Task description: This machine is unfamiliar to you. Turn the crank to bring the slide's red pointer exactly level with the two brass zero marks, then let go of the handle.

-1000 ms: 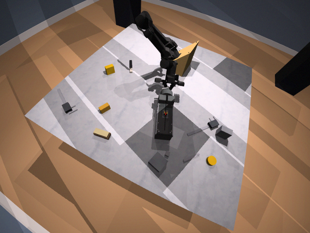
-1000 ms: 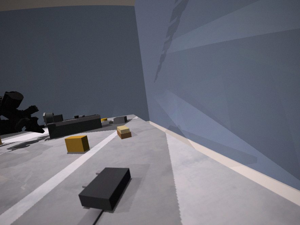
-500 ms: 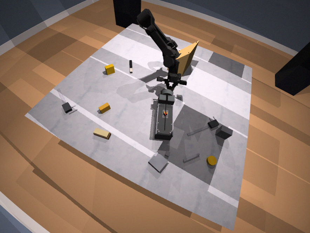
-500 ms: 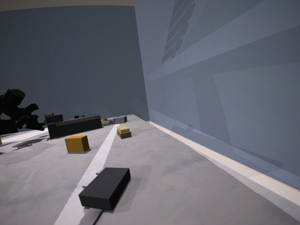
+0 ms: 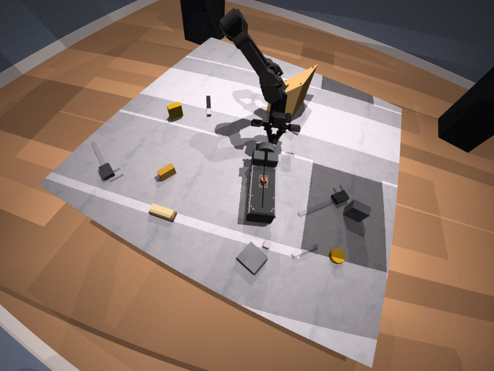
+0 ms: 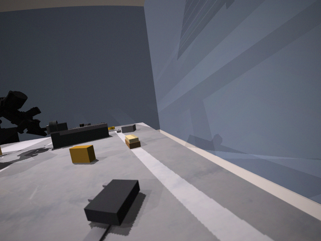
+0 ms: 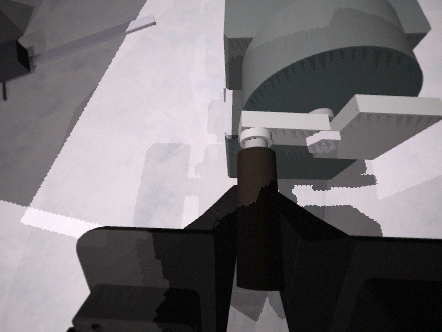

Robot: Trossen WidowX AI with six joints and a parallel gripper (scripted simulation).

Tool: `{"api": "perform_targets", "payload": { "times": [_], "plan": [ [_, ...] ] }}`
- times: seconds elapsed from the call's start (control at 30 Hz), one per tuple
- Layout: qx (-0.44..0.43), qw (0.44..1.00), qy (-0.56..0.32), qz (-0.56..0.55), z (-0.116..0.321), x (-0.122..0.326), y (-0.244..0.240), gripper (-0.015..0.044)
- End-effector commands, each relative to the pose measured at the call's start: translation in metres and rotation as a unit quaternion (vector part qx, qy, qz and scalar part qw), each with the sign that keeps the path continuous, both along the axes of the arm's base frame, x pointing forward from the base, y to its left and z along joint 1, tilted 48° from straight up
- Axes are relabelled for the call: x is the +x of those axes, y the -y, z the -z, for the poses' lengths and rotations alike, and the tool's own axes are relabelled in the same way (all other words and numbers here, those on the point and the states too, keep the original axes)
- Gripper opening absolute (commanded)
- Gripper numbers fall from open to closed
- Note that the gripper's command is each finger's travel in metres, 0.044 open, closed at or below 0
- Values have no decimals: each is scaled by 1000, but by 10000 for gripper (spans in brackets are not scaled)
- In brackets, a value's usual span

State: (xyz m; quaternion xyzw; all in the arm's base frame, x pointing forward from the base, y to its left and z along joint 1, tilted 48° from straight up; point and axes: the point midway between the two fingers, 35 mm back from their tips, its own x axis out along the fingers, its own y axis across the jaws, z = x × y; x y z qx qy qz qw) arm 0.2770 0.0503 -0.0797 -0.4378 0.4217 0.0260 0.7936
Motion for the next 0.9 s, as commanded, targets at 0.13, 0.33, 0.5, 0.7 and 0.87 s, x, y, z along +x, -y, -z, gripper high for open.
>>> {"api": "perform_targets", "payload": {
  "times": [0.13,0.33,0.5,0.7,0.87],
  "plan": [
    [0,1000,3,-5,-12,1,-9,0],
    [0,1000,3,-5,-19,3,-11,0],
    [0,1000,3,-5,-26,5,-10,0],
    [-1,1000,3,-5,-34,8,-8,0],
    [-1,1000,3,-5,-39,11,-5,0]
  ]
}}
